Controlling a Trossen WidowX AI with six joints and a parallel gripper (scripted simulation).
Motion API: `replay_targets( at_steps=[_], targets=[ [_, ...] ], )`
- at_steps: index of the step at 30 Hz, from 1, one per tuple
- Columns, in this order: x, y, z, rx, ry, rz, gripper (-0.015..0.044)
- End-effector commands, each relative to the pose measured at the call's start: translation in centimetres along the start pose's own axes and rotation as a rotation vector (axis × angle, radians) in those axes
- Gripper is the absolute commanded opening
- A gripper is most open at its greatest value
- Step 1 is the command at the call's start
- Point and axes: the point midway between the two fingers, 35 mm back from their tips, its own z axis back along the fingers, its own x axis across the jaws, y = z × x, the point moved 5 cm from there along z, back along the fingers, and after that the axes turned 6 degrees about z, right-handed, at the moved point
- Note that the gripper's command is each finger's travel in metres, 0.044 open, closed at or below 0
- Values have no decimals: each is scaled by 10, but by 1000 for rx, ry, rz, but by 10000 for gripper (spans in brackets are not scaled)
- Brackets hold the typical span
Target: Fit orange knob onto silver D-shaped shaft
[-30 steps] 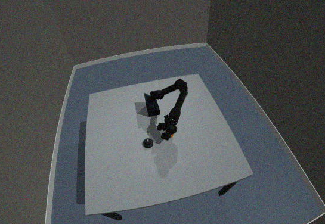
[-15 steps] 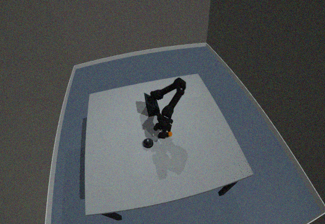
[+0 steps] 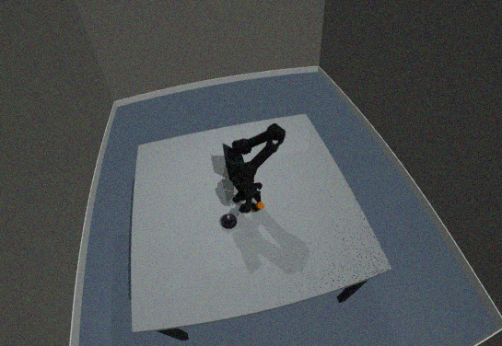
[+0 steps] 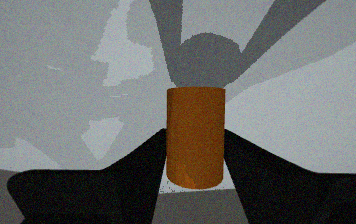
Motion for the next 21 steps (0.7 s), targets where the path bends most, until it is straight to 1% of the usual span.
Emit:
replay_targets(
  at_steps=[1,13,15,21],
  targets=[
    [-2,-7,2,55,-4,-8,180],
    [-4,-22,4,185,-17,-16,180],
    [-4,-24,4,199,-16,20,180],
    [-4,-24,5,191,-16,5,180]
  ],
)
